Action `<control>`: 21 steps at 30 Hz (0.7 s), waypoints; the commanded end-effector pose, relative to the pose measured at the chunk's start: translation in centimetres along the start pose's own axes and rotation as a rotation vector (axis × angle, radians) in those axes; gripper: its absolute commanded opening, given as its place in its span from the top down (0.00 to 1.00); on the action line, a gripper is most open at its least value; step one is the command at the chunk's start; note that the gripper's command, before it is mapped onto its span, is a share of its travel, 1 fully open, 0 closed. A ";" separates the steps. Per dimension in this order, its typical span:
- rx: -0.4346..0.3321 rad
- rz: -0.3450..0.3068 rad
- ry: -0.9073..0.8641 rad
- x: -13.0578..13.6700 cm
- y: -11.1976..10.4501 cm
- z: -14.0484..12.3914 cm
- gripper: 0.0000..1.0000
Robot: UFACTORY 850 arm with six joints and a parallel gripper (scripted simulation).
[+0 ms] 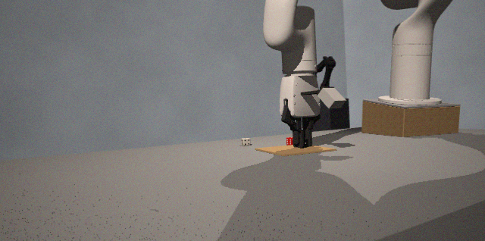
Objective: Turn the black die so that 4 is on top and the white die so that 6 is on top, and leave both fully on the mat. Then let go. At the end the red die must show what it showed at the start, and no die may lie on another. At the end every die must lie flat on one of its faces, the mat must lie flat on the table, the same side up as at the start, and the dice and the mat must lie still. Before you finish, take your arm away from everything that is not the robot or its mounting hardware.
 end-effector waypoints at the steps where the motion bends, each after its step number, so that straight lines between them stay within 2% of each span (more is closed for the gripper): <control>1: 0.000 -0.002 0.000 0.1 -0.1 0.0 0.85; 11: 0.000 -0.002 0.000 0.1 -0.1 0.0 0.85; 12: 0.000 -0.002 0.000 0.1 -0.1 0.0 0.81; 17: 0.000 -0.002 0.000 0.1 -0.1 0.0 0.77; 18: 0.000 -0.002 0.000 0.1 -0.1 0.0 0.72; 20: 0.000 -0.002 0.000 0.1 -0.1 0.0 0.72; 21: 0.000 -0.002 0.000 0.1 -0.1 0.0 0.68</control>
Point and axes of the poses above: the point where the finger pads meet when closed, its own y axis out along the fingers, its own x axis across the jaws, z = x × y, the point moved 10 cm from there along -y, back along the fingers, and after that the axes turned 13 degrees about y, right-handed, at the moved point
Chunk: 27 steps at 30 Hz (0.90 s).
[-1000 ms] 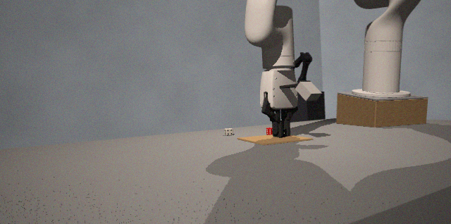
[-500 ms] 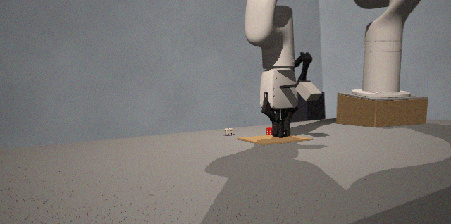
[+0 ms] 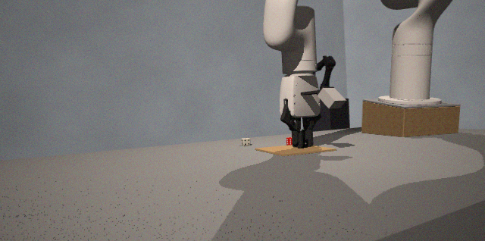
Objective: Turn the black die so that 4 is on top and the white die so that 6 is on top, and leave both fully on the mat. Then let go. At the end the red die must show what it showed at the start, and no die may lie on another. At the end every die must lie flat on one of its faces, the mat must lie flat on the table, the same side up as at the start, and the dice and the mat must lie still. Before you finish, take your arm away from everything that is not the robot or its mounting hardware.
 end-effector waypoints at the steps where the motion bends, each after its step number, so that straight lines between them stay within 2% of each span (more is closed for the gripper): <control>1: 0.000 -0.002 0.000 0.1 -0.1 0.0 0.68; 2: 0.000 -0.002 0.000 0.1 -0.1 0.0 0.68; 3: 0.000 -0.002 0.000 0.1 -0.1 0.0 0.64; 17: 0.000 -0.002 0.000 0.1 -0.2 0.0 0.64; 23: 0.000 -0.002 0.000 0.1 -0.9 0.0 0.64; 27: 0.000 -0.002 0.000 0.1 -2.3 0.0 0.64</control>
Point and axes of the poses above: the point where the finger pads meet when closed, its own y axis out along the fingers, its own x axis across the jaws, z = x × y, the point moved 10 cm from there along -y, back along the fingers, and after that the axes turned 13 degrees about y, right-handed, at the moved point
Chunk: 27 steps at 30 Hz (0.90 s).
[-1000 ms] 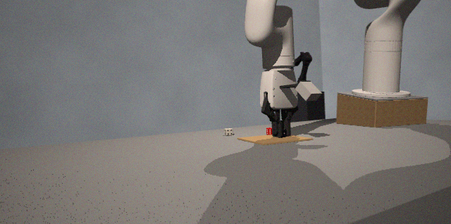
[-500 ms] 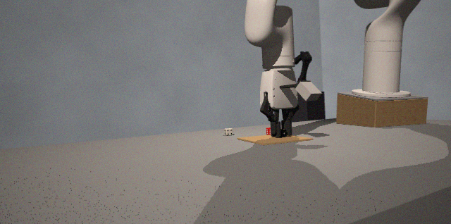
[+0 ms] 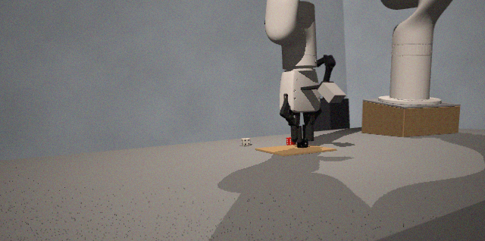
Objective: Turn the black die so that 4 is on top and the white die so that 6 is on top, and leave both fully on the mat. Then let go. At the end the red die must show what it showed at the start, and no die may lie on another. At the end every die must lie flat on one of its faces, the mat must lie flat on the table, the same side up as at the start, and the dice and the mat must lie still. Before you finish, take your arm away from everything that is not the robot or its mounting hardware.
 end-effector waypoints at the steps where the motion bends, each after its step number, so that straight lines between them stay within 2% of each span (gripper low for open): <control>1: -0.001 0.001 0.000 0.1 -1.6 0.0 0.64; 11: -0.001 0.001 0.000 0.2 -6.8 0.1 0.64; 20: -0.001 0.001 0.000 0.2 -7.9 0.1 0.64; 21: -0.001 0.001 0.000 0.2 -7.9 0.1 0.00; 27: -0.001 0.001 0.000 0.2 -7.9 0.1 0.00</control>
Point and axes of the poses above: the point where the finger pads meet when closed, its own y axis out along the fingers, its own x axis across the jaws, z = x × y, the point moved 10 cm from there along -y, back along the fingers, and after that the axes turned 13 degrees about y, right-handed, at the moved point
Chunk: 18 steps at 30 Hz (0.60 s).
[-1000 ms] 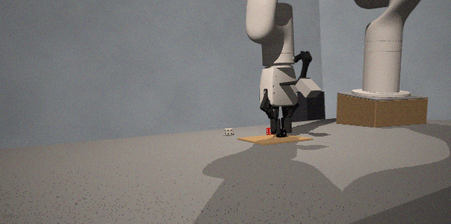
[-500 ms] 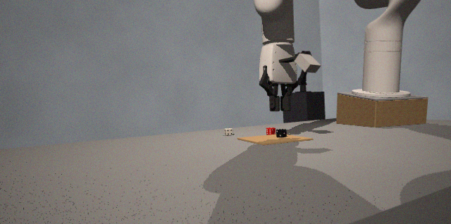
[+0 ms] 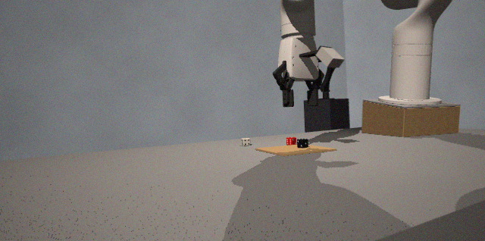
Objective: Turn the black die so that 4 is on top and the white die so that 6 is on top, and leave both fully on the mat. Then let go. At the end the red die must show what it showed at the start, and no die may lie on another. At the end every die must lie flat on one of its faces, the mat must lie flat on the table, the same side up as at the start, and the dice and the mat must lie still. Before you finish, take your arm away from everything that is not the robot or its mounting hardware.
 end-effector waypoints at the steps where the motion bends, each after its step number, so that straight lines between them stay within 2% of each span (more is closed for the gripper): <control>1: -0.004 0.002 0.000 0.1 -0.1 0.1 0.00; 18: -0.004 0.002 -0.038 0.4 0.0 -0.4 0.00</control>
Point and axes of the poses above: the point where the finger pads meet when closed, its own y axis out along the fingers, its own x axis across the jaws, z = x × y, the point moved 10 cm from there along -y, back along the fingers, and after that the axes turned 13 degrees about y, right-handed, at the moved point
